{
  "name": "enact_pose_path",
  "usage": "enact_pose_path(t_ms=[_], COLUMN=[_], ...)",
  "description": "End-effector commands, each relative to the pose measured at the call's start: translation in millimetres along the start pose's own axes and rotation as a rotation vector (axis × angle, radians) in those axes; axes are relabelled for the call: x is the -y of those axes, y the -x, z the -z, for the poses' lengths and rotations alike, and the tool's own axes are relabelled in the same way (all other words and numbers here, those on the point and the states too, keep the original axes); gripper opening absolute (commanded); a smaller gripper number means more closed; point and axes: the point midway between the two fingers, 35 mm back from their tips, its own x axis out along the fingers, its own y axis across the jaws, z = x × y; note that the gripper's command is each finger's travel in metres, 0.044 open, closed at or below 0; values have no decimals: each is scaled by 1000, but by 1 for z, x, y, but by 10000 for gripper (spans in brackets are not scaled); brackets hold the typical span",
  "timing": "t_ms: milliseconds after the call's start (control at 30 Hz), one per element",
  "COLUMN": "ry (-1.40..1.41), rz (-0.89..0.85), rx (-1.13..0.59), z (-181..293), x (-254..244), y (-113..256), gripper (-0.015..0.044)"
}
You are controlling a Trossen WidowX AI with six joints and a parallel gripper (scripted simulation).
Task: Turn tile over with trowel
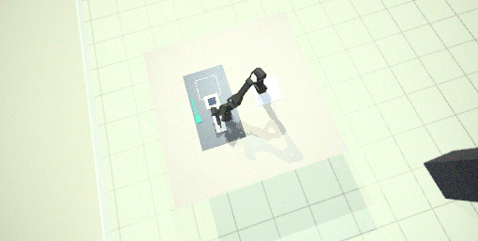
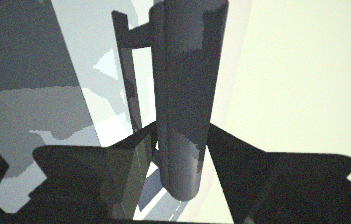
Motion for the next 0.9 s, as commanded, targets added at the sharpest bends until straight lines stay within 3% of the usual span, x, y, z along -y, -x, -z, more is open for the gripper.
enact_pose_path(t_ms=[0,733,867], ry=[6,6,6], rz=[-6,-6,-5], rx=[3,3,2], z=[0,0,-1], x=[-2,-1,19], y=[-2,-1,13], gripper=[162,0,0])
